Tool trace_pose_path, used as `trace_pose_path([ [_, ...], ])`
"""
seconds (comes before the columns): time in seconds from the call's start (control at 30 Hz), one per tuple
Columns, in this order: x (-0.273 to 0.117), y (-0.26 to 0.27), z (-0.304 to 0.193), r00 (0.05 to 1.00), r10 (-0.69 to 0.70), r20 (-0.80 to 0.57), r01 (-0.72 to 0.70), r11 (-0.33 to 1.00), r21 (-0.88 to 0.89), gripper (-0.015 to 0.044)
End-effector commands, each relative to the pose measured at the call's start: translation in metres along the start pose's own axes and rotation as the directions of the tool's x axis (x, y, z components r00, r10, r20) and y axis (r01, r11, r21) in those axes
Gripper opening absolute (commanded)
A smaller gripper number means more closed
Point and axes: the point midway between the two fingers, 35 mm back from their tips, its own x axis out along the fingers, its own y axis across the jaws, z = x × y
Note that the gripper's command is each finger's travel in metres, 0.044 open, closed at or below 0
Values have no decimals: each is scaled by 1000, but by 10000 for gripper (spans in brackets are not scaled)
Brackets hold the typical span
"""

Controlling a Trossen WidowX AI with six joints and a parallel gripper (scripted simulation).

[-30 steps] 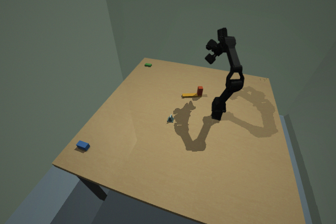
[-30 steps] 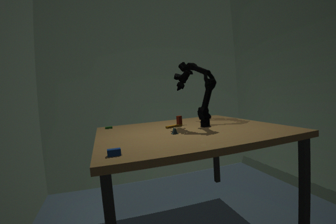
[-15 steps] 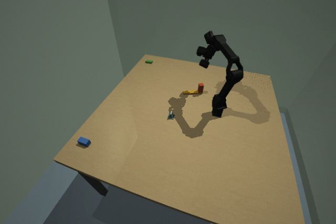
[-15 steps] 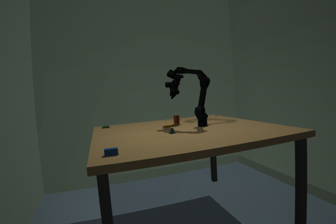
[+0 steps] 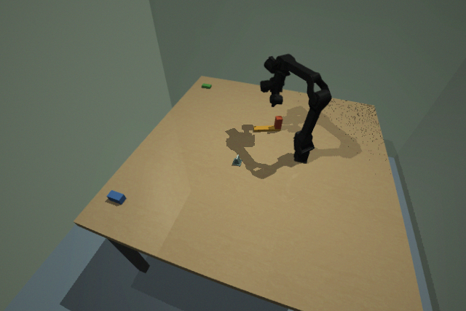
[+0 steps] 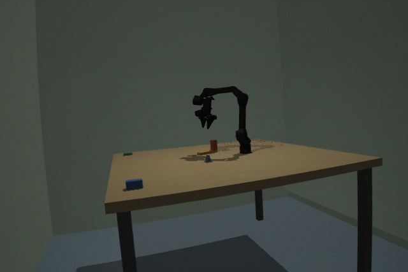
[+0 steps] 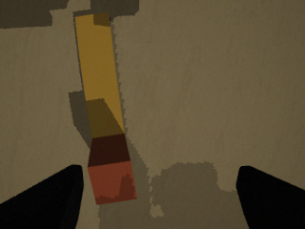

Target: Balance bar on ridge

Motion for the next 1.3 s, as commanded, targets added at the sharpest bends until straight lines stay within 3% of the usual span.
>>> trace_pose_path([
  [0.0,16,17,8,995,84,-58,-89,992,-93,315],
  [0.4,30,26,12,989,122,-87,-133,982,-138,315],
  [0.97,134,39,3,989,122,-87,-133,982,-138,315],
  [1.27,139,40,2,989,122,-87,-133,982,-138,315],
])
